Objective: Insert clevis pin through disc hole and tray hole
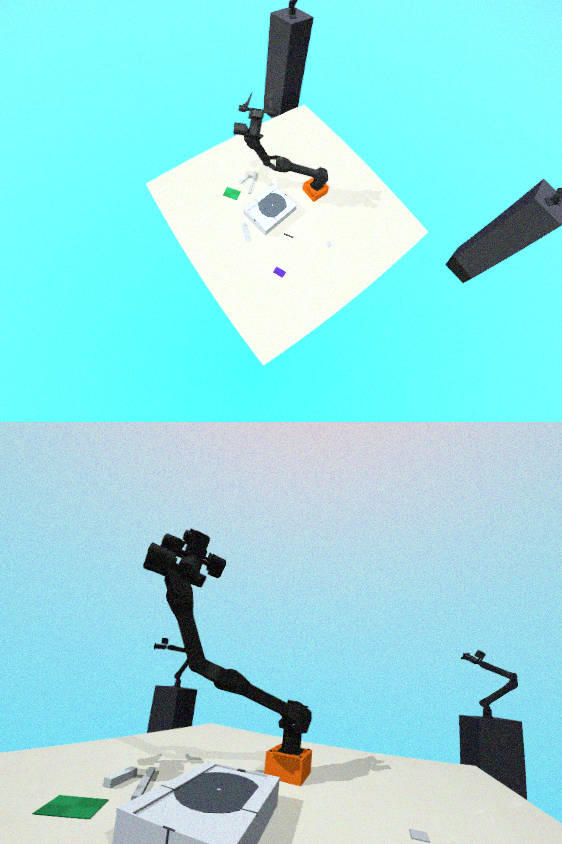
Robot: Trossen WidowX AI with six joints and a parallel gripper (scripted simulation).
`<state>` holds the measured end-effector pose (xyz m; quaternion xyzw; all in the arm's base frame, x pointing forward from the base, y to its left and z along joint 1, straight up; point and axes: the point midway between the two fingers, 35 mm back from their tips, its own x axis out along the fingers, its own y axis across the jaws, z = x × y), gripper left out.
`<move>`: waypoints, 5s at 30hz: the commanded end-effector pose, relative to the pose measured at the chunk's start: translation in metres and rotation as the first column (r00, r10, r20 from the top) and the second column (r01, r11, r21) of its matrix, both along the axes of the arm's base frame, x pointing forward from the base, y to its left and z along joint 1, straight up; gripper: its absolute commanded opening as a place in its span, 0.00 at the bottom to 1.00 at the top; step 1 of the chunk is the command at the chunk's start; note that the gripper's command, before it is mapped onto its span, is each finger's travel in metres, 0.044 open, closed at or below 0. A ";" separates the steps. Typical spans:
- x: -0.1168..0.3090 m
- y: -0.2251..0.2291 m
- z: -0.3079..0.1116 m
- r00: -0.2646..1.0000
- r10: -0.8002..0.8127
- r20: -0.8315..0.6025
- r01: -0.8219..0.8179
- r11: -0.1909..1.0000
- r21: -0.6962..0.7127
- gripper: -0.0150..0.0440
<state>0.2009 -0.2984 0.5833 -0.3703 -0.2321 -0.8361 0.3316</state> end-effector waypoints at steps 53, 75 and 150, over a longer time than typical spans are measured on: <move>-0.186 0.571 -0.069 -0.666 -0.511 0.543 0.730 -0.299 0.615 0.53; 0.047 0.598 -0.311 -0.923 0.162 0.350 0.378 0.202 0.903 0.53; 0.123 0.422 -0.611 -0.866 0.108 0.489 0.331 0.856 0.397 0.53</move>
